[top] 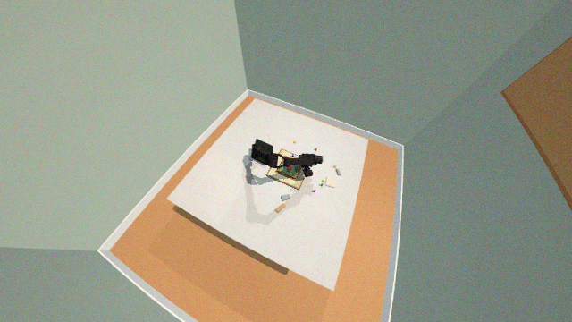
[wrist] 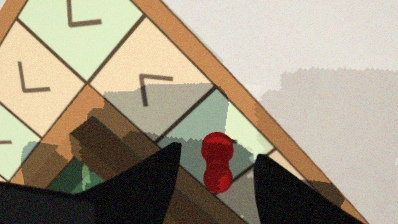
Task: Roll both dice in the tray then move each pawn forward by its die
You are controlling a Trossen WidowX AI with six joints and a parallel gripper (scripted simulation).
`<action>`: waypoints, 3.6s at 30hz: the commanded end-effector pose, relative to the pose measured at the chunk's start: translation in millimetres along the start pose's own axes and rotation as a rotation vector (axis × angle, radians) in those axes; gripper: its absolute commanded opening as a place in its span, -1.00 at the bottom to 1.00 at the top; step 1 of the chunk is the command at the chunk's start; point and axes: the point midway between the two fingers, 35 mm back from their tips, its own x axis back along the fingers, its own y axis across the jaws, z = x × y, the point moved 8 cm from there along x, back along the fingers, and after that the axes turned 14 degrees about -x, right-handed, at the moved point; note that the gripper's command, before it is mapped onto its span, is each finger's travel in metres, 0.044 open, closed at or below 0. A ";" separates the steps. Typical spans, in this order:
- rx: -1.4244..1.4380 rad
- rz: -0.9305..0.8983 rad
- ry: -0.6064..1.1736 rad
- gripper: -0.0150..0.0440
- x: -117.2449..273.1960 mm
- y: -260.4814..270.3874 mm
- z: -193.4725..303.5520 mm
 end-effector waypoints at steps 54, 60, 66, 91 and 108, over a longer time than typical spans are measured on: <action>-0.565 -0.004 0.007 0.19 31.3 141.6 84.8; -0.565 -0.004 0.007 0.19 21.6 141.5 84.8; -0.565 -0.004 0.007 0.19 12.0 141.3 85.1; -0.566 -0.002 0.008 -0.49 -2.9 141.0 86.3; -0.567 -0.012 0.001 -0.49 101.9 139.7 78.3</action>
